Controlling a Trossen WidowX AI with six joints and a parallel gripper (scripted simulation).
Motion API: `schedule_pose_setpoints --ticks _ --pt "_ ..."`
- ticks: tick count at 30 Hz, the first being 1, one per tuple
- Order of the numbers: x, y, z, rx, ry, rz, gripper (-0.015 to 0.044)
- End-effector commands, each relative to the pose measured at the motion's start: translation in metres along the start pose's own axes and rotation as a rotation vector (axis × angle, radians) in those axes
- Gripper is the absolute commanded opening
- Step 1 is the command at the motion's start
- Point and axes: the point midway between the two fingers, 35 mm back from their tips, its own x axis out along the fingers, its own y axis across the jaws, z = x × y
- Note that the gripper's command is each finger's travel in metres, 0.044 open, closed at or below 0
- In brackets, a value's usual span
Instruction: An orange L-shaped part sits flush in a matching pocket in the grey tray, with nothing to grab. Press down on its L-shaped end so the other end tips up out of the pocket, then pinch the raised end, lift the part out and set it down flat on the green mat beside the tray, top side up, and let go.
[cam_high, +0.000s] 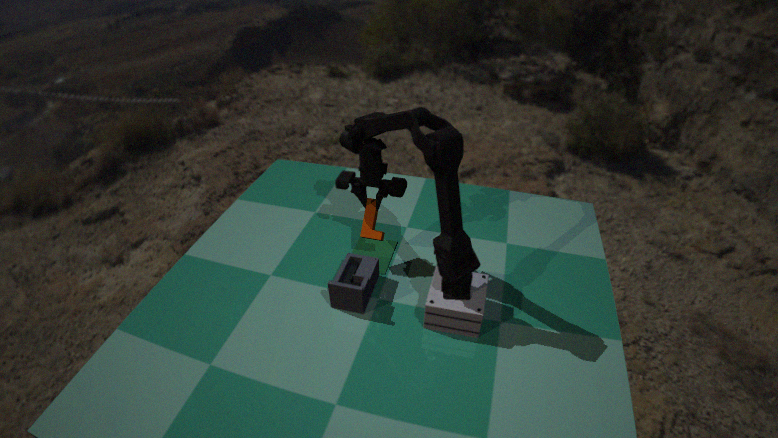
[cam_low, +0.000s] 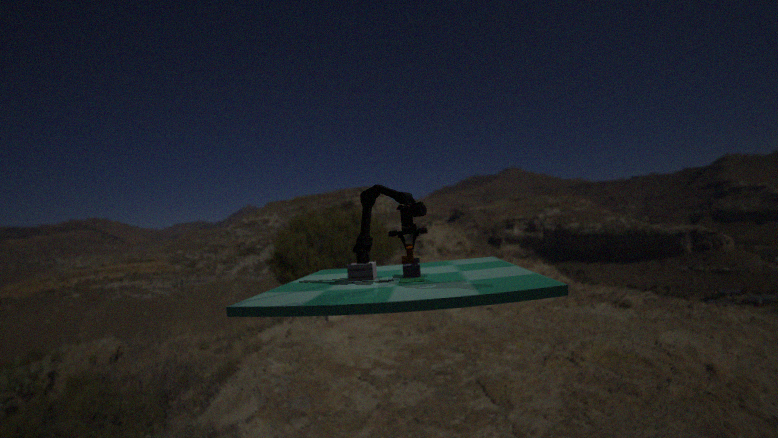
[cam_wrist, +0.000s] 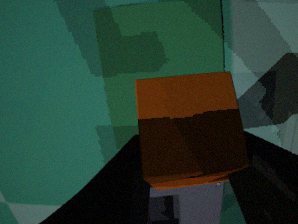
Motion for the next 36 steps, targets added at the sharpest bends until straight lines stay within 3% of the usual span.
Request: schedule_pose_setpoints --ticks 1,36 --pt "0.007 -0.001 0.000 -0.003 0.005 -0.003 0.0000" --pt "0.062 -0.001 0.000 -0.003 0.005 -0.003 0.0000"
